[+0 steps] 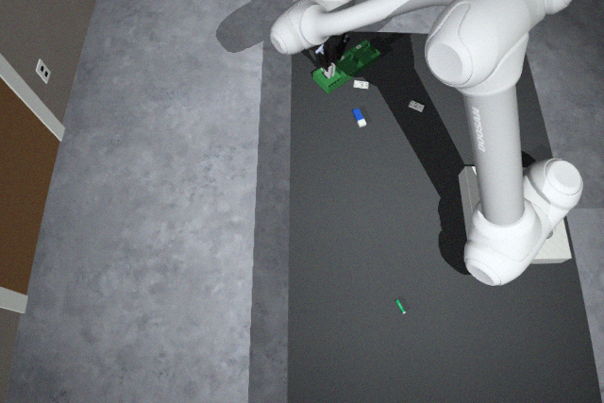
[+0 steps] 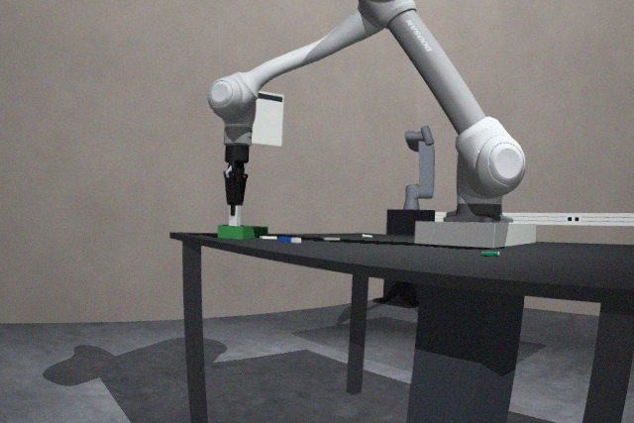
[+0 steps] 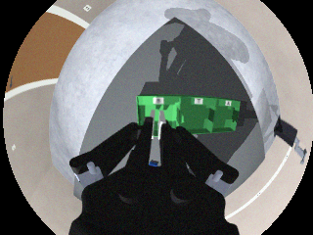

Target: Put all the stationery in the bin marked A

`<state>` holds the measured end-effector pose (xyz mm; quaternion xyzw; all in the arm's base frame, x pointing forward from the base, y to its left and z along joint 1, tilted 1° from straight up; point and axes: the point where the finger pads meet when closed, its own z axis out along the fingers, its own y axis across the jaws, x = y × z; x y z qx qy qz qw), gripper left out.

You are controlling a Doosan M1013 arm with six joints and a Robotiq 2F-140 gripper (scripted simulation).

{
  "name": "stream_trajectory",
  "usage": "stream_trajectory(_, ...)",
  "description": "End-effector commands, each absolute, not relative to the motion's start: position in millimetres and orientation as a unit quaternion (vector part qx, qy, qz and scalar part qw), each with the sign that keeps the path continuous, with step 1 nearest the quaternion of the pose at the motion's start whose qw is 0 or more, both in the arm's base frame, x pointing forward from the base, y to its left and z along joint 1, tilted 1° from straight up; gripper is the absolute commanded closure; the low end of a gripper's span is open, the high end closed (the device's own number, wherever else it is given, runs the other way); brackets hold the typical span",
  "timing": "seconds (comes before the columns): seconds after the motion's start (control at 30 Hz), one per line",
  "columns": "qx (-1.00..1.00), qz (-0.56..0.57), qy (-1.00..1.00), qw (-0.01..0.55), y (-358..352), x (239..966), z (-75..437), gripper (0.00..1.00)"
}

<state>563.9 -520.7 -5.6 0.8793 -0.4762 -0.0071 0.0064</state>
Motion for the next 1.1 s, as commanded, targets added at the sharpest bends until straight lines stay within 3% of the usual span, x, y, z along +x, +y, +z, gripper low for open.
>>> stream_trajectory(0.0,0.879,-0.006,-0.476,0.006,-521,564,-4,0.85)
stream_trajectory(0.57,0.879,-0.006,-0.476,0.006,-521,565,45,0.85)
stream_trajectory(0.97,0.879,-0.006,-0.476,0.006,-520,567,145,0.85)
stream_trajectory(1.07,0.879,-0.006,-0.476,0.006,-520,567,146,0.85)
